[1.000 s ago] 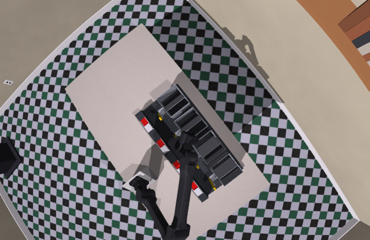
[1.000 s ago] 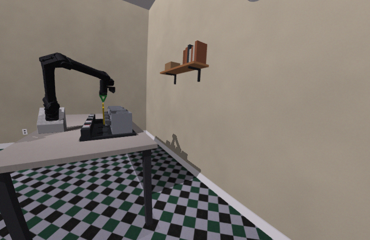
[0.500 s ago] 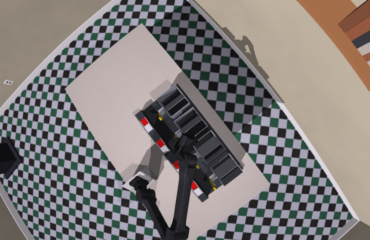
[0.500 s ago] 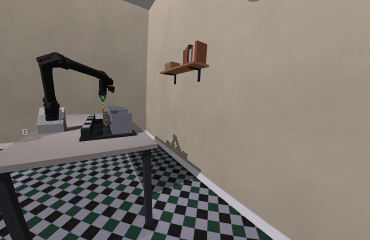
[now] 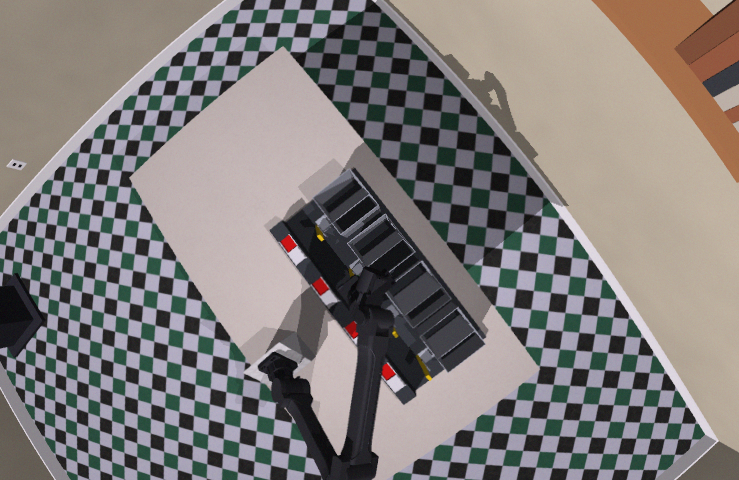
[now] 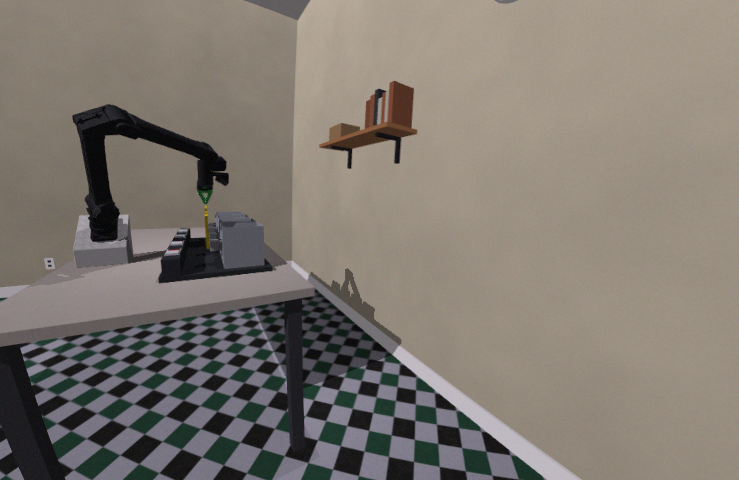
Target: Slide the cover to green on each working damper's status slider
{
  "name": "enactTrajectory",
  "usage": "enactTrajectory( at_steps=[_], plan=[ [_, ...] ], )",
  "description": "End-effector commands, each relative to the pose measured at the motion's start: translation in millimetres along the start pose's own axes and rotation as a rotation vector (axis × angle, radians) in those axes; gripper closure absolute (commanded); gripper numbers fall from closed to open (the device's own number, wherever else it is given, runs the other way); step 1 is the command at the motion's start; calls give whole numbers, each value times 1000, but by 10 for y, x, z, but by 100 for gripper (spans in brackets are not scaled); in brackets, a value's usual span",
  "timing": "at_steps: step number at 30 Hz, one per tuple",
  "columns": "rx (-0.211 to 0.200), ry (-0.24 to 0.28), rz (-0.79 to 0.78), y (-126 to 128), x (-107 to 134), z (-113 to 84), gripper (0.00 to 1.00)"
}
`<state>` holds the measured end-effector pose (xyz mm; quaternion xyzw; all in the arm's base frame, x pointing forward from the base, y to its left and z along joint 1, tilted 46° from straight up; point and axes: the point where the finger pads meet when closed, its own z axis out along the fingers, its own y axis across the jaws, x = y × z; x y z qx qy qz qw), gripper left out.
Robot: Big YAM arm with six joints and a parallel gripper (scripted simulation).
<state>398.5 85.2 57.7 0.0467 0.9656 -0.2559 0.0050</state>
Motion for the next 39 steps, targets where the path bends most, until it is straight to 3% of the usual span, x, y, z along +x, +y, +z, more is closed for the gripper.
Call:
enactTrajectory(
  at_steps=[1,6,20,23,39],
  plan=[
    [-3,5,1,-12,-32,96,64],
    [-4,-8,-18,68,-17,82,64],
    [1,5,1,-15,-27,397,64],
    [0,-4,-16,53,-7,380,64],
    [1,5,0,-14,-21,665,64]
  ],
)
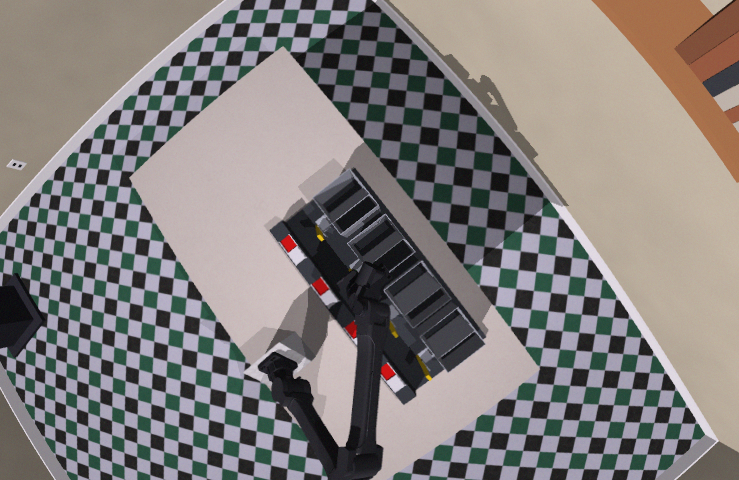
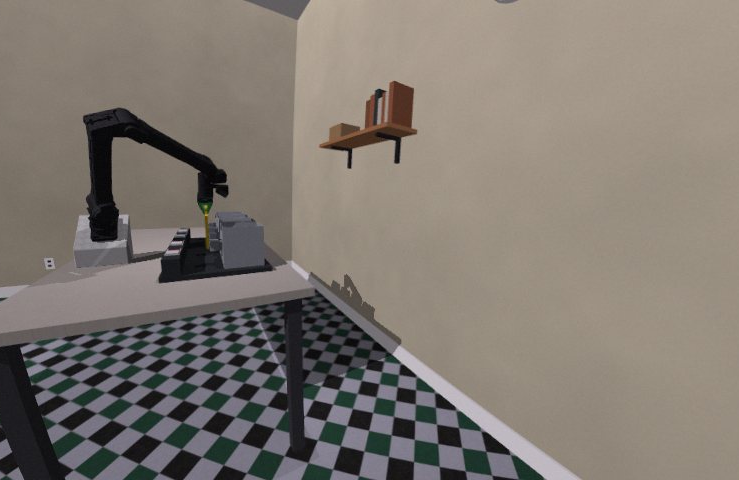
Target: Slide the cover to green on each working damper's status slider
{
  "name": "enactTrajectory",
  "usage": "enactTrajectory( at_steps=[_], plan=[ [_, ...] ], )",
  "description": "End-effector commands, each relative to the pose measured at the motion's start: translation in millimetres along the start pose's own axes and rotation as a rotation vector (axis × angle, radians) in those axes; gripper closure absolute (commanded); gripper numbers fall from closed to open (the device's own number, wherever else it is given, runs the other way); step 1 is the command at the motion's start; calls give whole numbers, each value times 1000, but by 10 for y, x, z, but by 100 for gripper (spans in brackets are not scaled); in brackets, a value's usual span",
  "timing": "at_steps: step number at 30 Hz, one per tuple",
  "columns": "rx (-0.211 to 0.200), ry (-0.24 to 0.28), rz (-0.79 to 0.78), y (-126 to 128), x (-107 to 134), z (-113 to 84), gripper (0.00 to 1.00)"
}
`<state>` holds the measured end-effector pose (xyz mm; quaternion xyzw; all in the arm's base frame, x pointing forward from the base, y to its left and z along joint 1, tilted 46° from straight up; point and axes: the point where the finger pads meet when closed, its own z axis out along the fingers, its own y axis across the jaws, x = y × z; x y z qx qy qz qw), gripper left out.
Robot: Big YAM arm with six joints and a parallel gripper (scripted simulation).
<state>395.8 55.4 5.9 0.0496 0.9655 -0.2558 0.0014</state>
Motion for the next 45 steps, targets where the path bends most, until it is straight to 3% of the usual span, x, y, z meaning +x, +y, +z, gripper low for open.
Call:
enactTrajectory(
  at_steps=[1,8,45],
  plan=[
    [-9,-32,-13,72,-98,-37,64],
    [1,-4,-6,3,-35,121,64],
    [-6,-20,-7,31,-66,61,64]
  ],
)
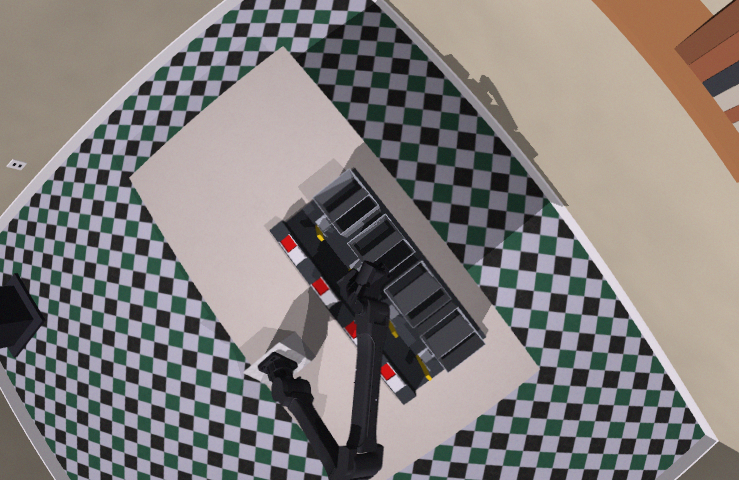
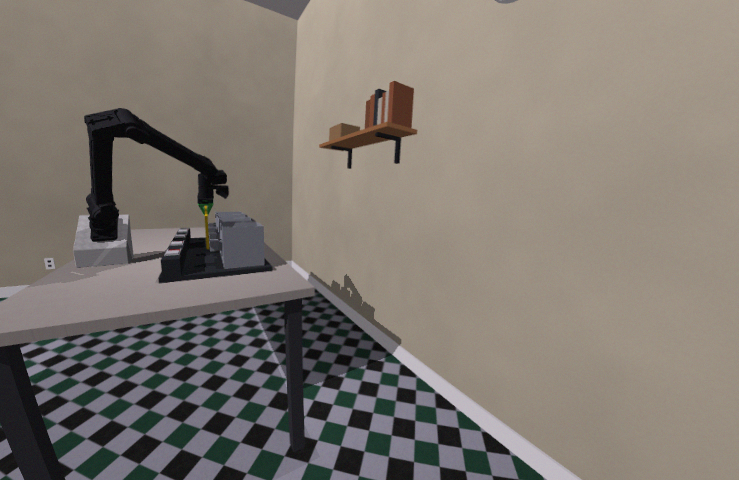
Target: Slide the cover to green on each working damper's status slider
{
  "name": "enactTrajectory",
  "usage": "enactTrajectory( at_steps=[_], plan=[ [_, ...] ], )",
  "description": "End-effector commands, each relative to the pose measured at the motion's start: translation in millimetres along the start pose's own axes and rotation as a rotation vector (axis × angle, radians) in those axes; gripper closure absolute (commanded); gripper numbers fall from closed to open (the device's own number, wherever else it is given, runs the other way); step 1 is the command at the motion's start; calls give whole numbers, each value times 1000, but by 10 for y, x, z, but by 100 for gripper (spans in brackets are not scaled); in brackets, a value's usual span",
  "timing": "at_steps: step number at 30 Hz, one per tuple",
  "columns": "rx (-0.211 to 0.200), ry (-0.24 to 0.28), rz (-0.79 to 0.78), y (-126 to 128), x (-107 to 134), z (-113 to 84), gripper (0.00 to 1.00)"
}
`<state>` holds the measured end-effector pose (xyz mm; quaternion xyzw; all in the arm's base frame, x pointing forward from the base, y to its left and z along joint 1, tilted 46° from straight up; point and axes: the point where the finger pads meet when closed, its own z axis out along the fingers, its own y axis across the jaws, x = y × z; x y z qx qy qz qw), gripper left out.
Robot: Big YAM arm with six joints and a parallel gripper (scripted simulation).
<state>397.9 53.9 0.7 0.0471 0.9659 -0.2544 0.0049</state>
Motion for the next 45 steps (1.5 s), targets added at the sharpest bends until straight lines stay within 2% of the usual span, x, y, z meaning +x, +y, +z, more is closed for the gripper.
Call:
enactTrajectory(
  at_steps=[1,6,7,45],
  plan=[
    [-2,-12,-4,17,-45,10,64],
    [-2,-12,-4,17,-45,10,64],
    [-2,-12,-4,17,-45,10,83],
    [1,-11,-2,45,-48,2,83]
  ],
)
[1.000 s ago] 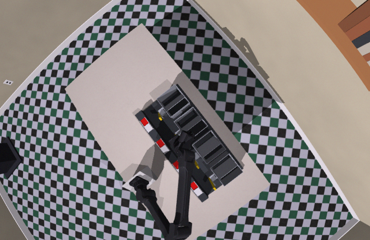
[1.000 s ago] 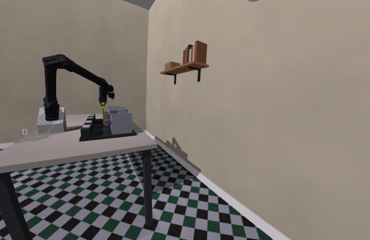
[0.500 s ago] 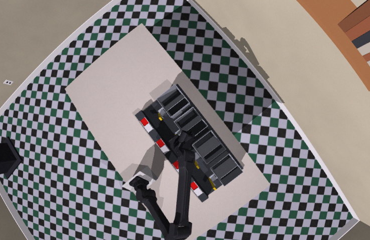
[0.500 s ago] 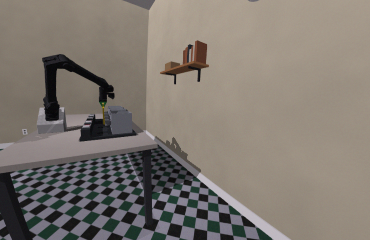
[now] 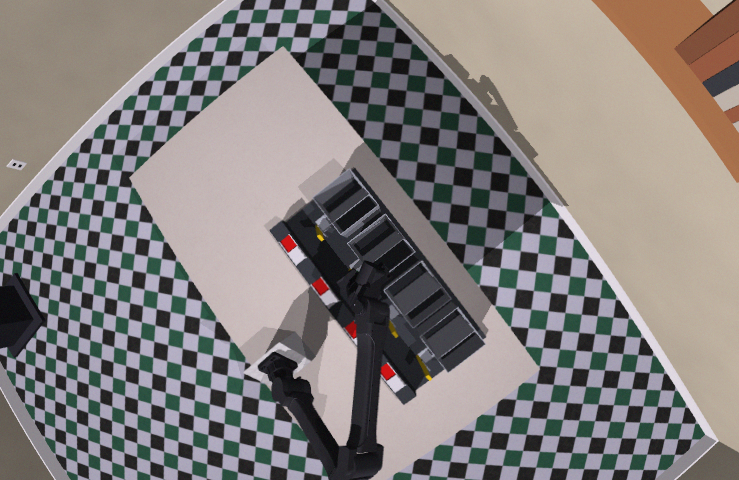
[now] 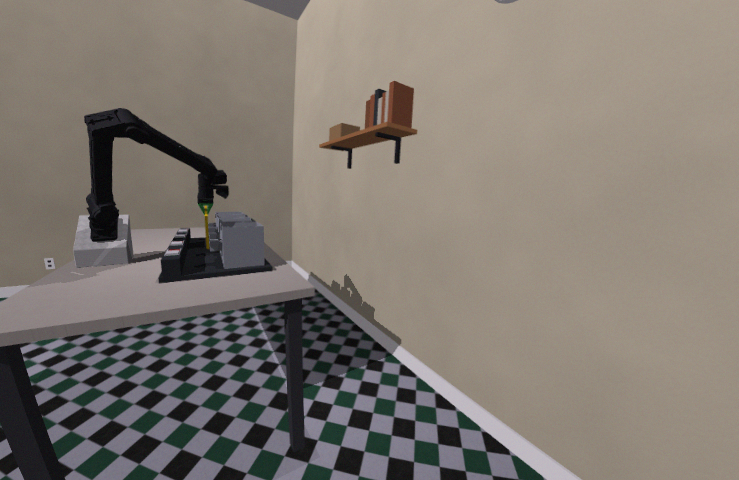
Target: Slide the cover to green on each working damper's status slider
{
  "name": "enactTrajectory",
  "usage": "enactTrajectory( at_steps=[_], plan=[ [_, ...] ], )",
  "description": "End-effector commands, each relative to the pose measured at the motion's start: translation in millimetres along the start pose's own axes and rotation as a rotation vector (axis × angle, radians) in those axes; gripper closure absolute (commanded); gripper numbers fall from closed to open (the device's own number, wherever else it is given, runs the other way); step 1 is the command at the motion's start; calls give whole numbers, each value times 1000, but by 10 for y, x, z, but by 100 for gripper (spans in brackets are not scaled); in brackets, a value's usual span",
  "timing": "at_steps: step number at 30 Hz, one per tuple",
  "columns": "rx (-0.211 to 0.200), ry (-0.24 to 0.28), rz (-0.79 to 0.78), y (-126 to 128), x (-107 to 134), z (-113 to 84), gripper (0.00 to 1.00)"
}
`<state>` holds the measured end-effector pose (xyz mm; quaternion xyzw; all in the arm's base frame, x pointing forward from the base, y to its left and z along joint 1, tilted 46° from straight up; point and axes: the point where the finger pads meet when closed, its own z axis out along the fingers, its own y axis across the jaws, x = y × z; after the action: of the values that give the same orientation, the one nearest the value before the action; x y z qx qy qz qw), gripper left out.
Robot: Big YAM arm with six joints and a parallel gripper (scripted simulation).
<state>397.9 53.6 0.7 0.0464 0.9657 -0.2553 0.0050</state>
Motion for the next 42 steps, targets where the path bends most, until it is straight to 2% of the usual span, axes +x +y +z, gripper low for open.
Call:
enactTrajectory(
  at_steps=[1,5,12,27,29,42],
  plan=[
    [2,-12,-1,63,-54,-9,83],
    [6,-29,1,123,-141,-123,83],
    [29,-30,2,151,-143,-124,83],
    [146,-31,3,283,-136,-109,83],
    [146,-31,3,283,-136,-109,83],
    [227,-32,3,371,-130,-89,83]
  ],
)
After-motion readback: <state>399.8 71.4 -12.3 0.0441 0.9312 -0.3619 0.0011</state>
